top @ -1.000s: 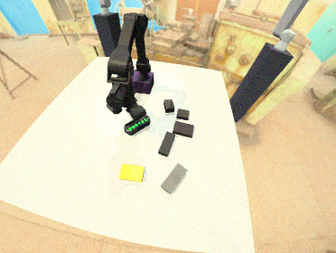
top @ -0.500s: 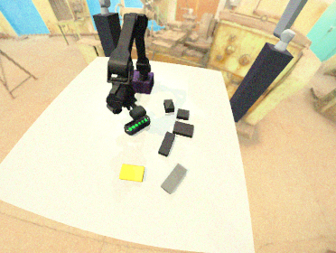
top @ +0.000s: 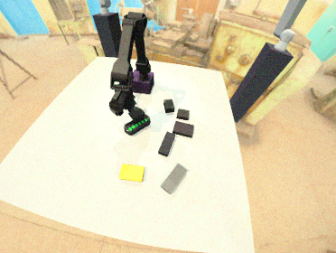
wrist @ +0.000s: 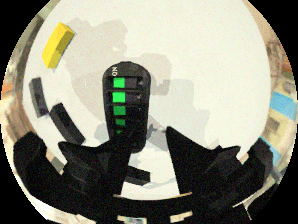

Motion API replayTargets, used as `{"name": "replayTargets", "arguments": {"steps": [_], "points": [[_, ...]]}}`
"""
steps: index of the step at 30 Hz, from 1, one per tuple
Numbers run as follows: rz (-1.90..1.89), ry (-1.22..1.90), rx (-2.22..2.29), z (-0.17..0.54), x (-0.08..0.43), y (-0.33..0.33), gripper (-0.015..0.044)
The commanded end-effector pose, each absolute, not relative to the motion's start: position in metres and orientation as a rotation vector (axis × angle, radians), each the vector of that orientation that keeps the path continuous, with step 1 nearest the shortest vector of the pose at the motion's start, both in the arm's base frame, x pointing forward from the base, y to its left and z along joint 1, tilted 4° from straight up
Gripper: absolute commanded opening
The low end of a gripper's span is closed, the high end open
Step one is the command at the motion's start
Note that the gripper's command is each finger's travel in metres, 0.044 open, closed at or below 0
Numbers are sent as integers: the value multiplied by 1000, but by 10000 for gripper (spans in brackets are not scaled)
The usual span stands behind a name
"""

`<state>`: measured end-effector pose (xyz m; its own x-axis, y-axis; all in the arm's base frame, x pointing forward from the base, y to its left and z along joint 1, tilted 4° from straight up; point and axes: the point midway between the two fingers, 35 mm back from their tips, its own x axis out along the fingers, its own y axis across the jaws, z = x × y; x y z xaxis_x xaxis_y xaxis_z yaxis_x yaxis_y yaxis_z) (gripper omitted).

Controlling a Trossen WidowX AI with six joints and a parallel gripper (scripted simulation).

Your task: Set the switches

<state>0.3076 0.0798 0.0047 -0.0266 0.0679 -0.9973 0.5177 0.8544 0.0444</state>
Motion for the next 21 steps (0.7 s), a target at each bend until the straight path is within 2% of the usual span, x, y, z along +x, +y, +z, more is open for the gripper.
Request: {"name": "replayTargets", "arguments": {"steps": [1, 5, 21], "points": [[-377, 1561, 469, -4, 301, 74, 99], [-377, 1561, 469, -4, 301, 74, 0], [-378, 1564, 474, -4, 301, 75, 0]]}}
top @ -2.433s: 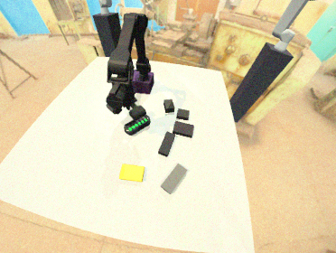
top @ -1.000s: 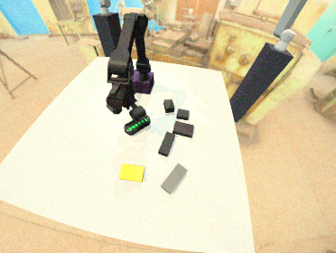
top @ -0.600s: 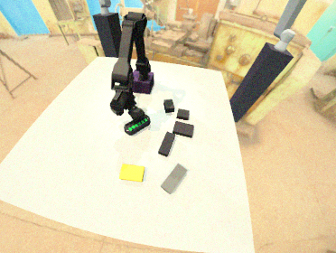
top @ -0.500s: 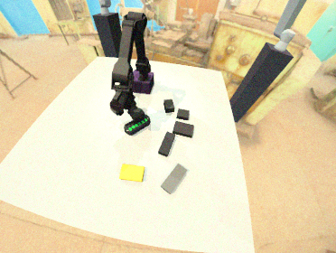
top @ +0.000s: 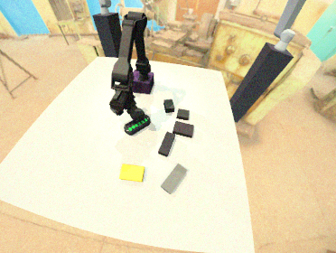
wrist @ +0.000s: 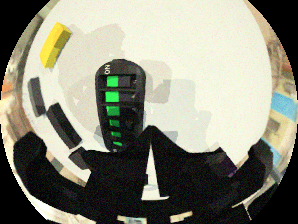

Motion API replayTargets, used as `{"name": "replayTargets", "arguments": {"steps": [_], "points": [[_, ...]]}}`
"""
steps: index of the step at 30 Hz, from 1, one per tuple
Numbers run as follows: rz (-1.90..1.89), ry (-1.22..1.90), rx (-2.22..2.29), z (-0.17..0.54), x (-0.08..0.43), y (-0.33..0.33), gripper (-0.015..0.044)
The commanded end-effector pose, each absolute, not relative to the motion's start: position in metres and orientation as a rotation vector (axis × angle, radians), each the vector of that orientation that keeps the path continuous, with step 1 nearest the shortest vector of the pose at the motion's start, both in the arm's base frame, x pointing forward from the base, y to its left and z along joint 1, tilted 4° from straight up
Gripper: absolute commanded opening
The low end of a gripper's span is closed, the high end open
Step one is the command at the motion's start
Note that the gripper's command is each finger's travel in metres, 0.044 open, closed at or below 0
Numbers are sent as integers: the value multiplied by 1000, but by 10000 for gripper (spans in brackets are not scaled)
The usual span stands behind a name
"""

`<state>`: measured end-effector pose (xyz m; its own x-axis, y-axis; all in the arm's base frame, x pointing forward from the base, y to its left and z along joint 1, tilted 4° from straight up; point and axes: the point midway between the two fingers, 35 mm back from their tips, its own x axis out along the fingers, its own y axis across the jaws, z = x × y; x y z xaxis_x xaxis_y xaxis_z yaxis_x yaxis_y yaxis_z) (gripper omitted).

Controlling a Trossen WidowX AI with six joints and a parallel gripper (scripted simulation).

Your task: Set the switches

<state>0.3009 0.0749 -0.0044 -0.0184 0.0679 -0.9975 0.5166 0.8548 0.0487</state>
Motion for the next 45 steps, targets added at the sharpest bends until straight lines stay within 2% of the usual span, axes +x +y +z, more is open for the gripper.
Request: {"name": "replayTargets", "arguments": {"steps": [1, 4, 10, 14, 24, 33, 45], "points": [[-378, 1563, 474, -5, 301, 75, 0], [-379, 1564, 475, -4, 301, 75, 0], [-379, 1564, 475, 44, 302, 72, 157], [-379, 1564, 475, 46, 302, 72, 263], [-379, 1564, 475, 46, 302, 72, 0], [-379, 1564, 475, 46, 302, 72, 0], [-381, 1562, 480, 45, 302, 72, 315]]}}
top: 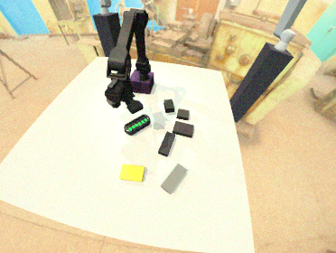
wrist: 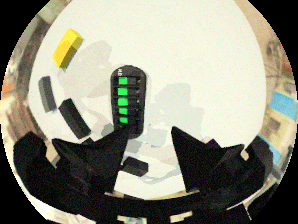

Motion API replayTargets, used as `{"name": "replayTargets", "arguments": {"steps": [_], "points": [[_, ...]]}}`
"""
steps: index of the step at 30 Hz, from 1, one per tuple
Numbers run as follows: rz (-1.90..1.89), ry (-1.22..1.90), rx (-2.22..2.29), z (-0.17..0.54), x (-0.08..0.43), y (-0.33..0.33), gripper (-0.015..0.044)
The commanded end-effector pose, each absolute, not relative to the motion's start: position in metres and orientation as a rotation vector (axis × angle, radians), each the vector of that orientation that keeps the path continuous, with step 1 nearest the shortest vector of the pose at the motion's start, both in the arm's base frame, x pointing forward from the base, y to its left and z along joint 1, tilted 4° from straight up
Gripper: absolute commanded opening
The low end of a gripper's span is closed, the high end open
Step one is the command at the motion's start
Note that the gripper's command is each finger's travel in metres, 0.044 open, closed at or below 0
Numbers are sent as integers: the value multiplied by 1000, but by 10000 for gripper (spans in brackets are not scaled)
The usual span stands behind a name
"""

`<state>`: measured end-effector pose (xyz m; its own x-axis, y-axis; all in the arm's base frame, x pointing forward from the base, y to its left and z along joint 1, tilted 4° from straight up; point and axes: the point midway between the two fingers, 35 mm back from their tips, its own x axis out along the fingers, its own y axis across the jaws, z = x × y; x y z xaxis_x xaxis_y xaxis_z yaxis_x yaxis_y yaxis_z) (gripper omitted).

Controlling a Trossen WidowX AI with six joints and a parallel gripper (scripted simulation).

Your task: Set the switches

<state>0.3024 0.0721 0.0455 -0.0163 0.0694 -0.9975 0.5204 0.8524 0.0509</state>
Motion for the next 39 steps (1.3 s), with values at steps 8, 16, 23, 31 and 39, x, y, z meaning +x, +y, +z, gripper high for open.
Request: {"name": "replayTargets", "arguments": {"steps": [8, 16, 23, 31, 39], "points": [[-383, 1564, 477, 45, 303, 73, 414], [-493, 1628, 366, 26, 316, 134, 204], [-591, 1635, 249, 3, 312, 190, 20], [-594, 1635, 246, 2, 312, 191, 0], [-587, 1639, 247, 2, 313, 192, 0]]}}
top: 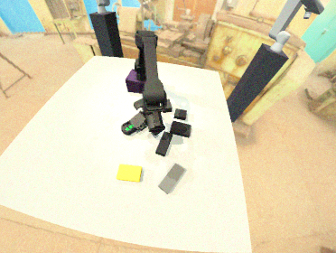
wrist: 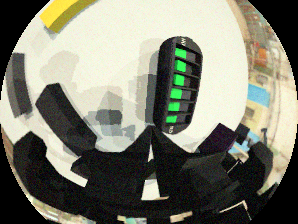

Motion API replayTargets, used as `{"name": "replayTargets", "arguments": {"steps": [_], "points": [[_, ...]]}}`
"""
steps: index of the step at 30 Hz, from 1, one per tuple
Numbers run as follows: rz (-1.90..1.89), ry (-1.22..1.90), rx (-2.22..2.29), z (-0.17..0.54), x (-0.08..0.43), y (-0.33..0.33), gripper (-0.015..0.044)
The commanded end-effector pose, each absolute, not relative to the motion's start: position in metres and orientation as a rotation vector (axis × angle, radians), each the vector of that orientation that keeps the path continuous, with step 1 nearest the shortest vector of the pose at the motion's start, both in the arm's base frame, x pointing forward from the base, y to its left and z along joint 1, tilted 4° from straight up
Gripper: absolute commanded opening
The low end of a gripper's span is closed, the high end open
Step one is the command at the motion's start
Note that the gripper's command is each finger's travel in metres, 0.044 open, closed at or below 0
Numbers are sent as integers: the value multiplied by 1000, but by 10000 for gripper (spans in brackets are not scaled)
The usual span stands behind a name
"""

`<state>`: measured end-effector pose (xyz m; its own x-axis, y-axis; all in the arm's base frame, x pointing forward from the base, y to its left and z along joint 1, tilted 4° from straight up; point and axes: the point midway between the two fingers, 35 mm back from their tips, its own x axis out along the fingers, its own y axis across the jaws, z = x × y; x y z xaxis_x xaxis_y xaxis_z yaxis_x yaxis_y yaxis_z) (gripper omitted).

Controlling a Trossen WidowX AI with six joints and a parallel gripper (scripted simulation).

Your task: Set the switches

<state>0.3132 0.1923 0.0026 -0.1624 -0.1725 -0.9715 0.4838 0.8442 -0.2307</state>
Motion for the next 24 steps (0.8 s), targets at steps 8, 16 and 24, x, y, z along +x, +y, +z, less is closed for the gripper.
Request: {"name": "replayTargets", "arguments": {"steps": [8, 16, 24], "points": [[-459, 1659, 412, -5, 331, 144, 0], [-258, 1568, 610, -10, 341, 73, 0], [-154, 1461, 684, -10, 338, 34, 0]]}}
